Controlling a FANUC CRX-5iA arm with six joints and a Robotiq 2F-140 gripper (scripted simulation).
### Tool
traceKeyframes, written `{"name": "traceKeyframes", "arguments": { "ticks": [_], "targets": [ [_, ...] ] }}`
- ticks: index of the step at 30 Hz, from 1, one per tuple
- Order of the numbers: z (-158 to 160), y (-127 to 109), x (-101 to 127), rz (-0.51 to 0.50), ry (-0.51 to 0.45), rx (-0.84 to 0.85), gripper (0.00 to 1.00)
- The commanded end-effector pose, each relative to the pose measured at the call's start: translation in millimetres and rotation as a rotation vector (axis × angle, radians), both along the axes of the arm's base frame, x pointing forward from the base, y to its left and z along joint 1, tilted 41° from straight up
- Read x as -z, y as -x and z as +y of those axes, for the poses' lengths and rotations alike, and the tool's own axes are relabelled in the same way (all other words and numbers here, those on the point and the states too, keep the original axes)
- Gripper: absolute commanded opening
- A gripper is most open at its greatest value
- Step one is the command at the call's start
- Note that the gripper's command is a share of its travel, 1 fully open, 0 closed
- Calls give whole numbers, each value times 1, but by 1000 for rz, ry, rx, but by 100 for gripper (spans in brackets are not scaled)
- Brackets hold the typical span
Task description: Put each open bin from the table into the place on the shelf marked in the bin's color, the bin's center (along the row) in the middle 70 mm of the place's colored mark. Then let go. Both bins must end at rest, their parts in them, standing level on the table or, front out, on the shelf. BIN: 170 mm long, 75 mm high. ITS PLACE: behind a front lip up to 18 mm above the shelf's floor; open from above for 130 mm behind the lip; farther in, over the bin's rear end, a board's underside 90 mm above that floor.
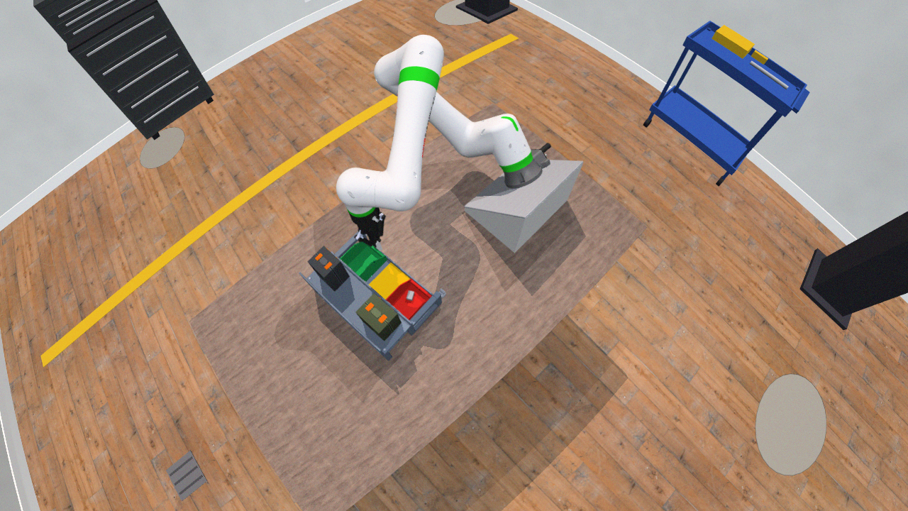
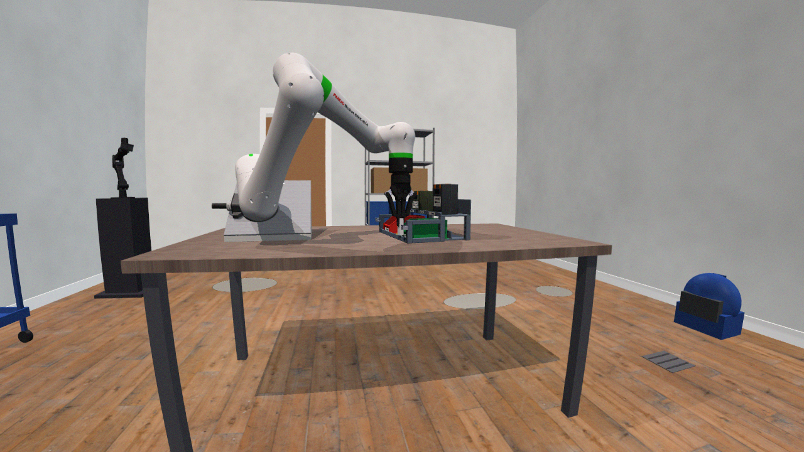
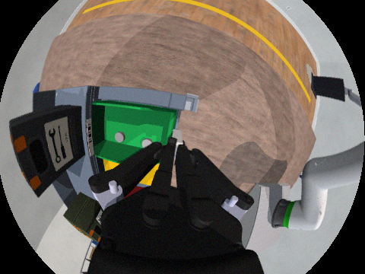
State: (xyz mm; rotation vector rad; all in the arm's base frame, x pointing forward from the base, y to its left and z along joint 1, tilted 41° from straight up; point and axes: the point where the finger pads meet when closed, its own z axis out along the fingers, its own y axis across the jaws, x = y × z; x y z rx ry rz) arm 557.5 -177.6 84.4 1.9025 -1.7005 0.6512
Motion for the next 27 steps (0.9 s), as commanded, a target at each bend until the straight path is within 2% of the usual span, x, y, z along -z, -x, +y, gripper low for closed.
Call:
{"name": "traceKeyframes", "arguments": {
  "ticks": [1,27],
  "targets": [
    [0,-1,0,0,0,0,0],
    [1,-4,0,0,0,0,0]
  ]
}}
